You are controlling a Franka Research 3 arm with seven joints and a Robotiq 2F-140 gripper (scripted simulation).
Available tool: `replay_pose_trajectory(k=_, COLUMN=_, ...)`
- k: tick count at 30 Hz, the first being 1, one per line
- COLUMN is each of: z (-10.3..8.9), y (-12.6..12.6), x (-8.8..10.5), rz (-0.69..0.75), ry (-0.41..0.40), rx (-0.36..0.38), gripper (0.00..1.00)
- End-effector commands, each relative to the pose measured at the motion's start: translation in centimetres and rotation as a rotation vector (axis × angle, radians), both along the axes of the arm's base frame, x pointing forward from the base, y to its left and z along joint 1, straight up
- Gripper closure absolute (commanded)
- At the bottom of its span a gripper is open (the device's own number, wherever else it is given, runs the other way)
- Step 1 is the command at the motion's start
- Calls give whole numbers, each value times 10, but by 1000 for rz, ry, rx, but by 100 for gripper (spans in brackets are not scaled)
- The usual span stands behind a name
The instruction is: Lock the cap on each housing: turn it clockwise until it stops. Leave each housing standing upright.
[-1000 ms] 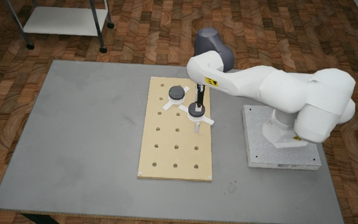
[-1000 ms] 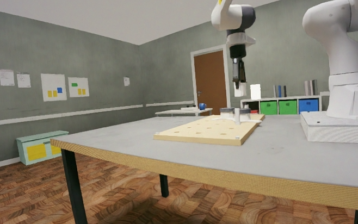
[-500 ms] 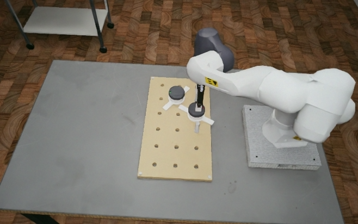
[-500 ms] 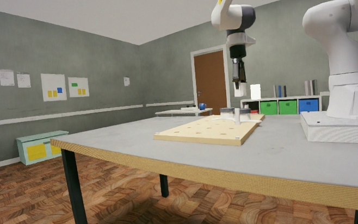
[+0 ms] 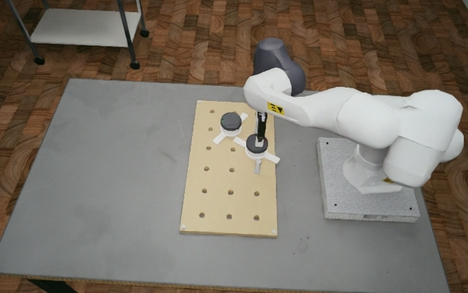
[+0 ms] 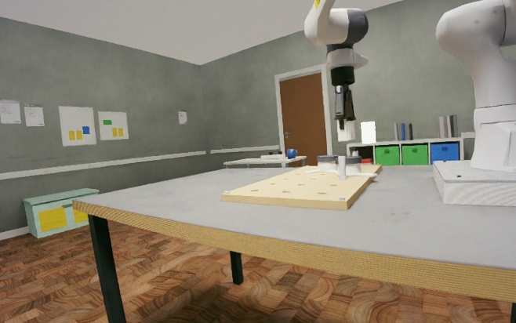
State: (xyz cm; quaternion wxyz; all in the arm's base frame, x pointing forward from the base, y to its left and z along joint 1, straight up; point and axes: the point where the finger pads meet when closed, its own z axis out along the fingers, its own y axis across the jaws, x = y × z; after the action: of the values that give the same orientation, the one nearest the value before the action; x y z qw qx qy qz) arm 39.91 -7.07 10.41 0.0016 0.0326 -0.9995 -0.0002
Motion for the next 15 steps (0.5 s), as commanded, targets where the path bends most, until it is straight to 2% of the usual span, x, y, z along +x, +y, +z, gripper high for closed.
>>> replay_pose_trajectory(k=1, z=-3, y=-1, x=1, rz=-5, ry=-3, rx=-1, gripper=22)
replay_pose_trajectory(k=15, z=-17, y=-1, x=1, rz=-5, ry=-3, rx=-1, gripper=22)
